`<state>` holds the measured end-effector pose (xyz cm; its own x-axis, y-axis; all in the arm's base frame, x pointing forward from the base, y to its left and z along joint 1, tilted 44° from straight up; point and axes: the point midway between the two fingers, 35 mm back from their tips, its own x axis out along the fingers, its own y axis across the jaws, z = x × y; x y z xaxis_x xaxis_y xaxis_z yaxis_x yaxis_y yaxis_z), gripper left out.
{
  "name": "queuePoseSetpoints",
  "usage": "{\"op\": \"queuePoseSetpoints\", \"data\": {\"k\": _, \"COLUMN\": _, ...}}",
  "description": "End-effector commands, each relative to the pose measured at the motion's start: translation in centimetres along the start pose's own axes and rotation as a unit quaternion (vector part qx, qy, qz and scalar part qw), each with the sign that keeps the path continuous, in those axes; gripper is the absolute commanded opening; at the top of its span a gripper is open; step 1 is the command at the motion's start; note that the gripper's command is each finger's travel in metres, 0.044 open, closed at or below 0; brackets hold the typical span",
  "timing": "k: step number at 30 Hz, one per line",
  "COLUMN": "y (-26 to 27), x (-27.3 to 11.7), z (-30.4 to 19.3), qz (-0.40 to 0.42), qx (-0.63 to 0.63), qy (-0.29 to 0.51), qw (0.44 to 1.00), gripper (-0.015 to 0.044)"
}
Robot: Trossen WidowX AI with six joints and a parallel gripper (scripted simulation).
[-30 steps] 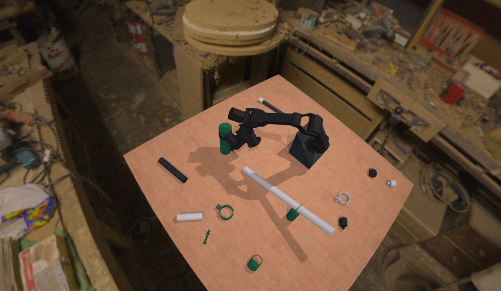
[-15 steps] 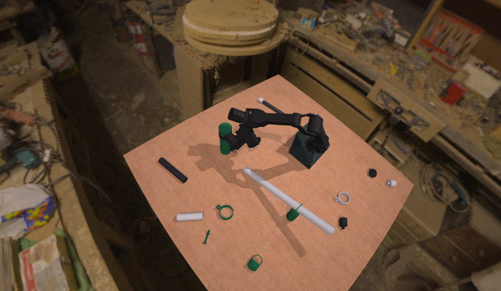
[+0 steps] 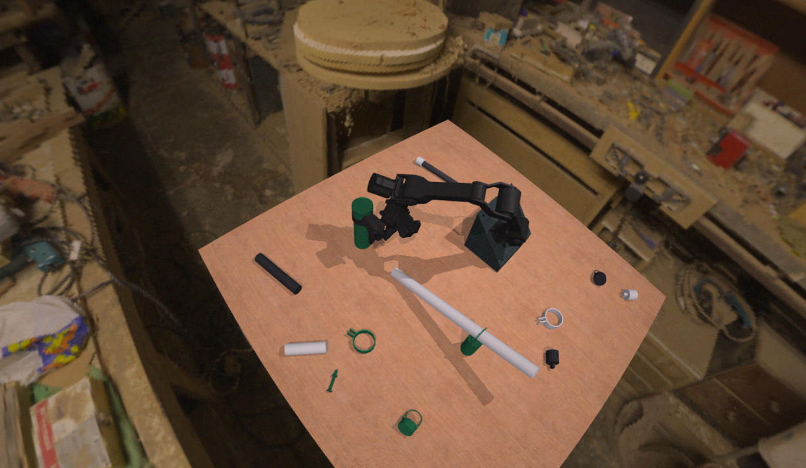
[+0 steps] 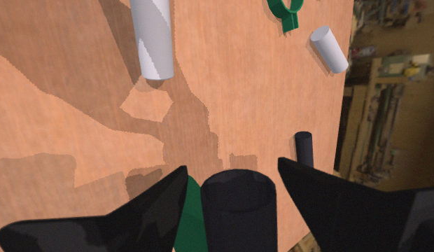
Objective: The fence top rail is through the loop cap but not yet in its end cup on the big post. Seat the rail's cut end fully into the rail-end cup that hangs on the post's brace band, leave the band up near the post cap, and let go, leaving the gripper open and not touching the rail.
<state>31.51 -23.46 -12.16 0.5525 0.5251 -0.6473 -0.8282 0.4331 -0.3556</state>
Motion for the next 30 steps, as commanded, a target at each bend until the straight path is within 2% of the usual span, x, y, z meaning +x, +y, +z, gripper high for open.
{"op": "queuePoseSetpoints", "data": {"k": 1, "y": -0.8, "x": -1.2, "z": 1.3, "qz": -0.001, "qx": -0.004, "qy": 0.0, "qw": 1.0, "gripper": 0.044}}
{"op": "queuePoseSetpoints", "data": {"k": 8, "y": -1.8, "x": -3.0, "z": 3.6, "qz": -0.001, "qx": -0.005, "qy": 0.0, "qw": 1.0, "gripper": 0.044}}
{"op": "queuePoseSetpoints", "data": {"k": 15, "y": -2.1, "x": -3.1, "z": 3.3, "qz": -0.004, "qx": -0.001, "qy": 0.004, "qw": 1.0, "gripper": 0.044}}
{"op": "queuePoseSetpoints", "data": {"k": 19, "y": -3.0, "x": -4.8, "z": 5.4, "qz": -0.003, "qx": 0.152, "qy": 0.011, "qw": 0.988, "gripper": 0.044}}
{"op": "queuePoseSetpoints", "data": {"k": 22, "y": -3.7, "x": -6.2, "z": 7.3, "qz": -0.005, "qx": 0.288, "qy": 0.018, "qw": 0.958, "gripper": 0.044}}
{"op": "queuePoseSetpoints", "data": {"k": 26, "y": -4.3, "x": -8.0, "z": 9.9, "qz": -0.011, "qx": 0.46, "qy": 0.026, "qw": 0.888, "gripper": 0.044}}
{"op": "queuePoseSetpoints", "data": {"k": 30, "y": -4.7, "x": -9.7, "z": 12.4, "qz": -0.019, "qx": 0.607, "qy": 0.032, "qw": 0.794, "gripper": 0.044}}
